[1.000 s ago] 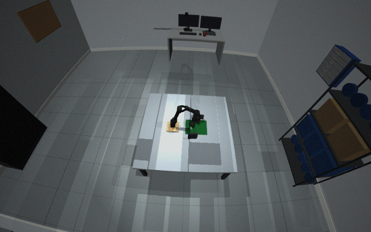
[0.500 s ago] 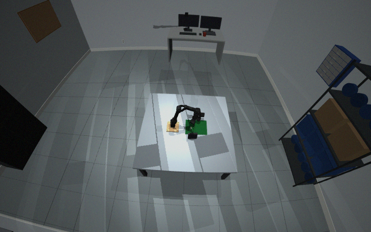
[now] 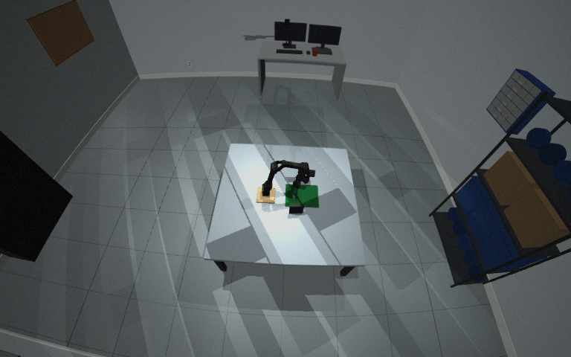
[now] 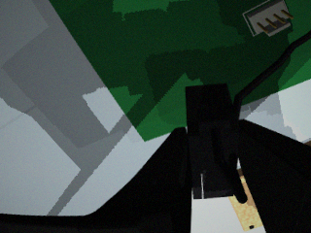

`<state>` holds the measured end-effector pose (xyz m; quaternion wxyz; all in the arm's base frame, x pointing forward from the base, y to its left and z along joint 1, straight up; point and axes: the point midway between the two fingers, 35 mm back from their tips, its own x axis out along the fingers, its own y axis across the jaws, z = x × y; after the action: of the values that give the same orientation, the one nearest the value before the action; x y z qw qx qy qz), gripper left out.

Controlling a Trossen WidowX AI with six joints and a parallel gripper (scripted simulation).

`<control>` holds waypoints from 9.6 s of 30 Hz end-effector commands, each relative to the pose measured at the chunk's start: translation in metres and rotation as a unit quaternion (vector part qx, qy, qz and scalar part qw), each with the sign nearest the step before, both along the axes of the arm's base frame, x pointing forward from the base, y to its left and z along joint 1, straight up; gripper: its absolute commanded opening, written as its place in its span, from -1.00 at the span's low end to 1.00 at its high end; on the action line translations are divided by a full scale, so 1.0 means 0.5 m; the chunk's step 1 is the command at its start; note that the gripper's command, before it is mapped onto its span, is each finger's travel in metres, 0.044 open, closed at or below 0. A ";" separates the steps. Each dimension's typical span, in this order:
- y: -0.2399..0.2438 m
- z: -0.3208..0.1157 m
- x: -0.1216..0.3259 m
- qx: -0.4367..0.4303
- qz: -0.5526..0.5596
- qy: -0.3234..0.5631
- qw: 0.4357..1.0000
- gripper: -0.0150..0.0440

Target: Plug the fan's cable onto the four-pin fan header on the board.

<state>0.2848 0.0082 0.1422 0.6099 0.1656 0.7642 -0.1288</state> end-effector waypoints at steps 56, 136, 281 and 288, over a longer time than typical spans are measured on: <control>-0.172 -0.024 0.086 -0.188 -0.371 -0.121 0.901 -0.49; -0.103 -0.043 0.065 -0.522 -0.276 -0.491 0.641 -0.49; -0.087 -0.181 0.061 -0.520 -0.277 -0.491 0.641 -0.49; -0.087 -0.190 0.061 -0.520 -0.277 -0.491 0.641 -0.49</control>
<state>0.3156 -0.0351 0.0514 0.8170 0.0643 0.0770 -0.5678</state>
